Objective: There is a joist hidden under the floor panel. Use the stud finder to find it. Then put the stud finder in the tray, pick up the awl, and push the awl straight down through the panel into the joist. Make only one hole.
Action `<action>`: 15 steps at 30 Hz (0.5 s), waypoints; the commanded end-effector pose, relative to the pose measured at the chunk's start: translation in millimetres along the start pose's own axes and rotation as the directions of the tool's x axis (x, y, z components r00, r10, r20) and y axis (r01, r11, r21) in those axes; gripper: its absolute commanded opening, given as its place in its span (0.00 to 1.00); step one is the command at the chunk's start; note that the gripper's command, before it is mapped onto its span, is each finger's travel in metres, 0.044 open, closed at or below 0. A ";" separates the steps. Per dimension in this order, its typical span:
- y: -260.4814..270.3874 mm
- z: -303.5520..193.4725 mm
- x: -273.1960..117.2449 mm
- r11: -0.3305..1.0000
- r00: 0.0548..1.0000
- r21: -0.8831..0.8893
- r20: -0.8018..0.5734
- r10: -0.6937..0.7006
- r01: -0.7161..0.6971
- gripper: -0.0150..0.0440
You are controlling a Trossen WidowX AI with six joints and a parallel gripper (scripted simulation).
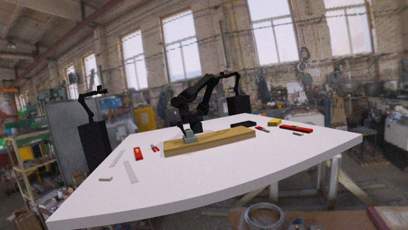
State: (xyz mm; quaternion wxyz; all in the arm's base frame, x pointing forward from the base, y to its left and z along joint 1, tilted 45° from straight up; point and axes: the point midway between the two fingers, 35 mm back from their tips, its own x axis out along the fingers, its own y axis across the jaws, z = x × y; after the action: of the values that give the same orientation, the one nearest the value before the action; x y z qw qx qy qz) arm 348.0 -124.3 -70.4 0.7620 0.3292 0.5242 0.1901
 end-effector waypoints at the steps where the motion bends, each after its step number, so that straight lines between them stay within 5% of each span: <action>1: -11.8 -1.3 -0.3 1.000 1.000 0.003 -0.002 -0.004 0.004 0.25; 15: -37.4 -1.3 -0.8 1.000 1.000 0.002 -0.001 -0.006 0.006 0.25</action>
State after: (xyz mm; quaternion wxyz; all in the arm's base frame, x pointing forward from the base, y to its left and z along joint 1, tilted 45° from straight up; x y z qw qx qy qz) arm 346.4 -144.2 -89.3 0.7624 0.3284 0.5244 0.1895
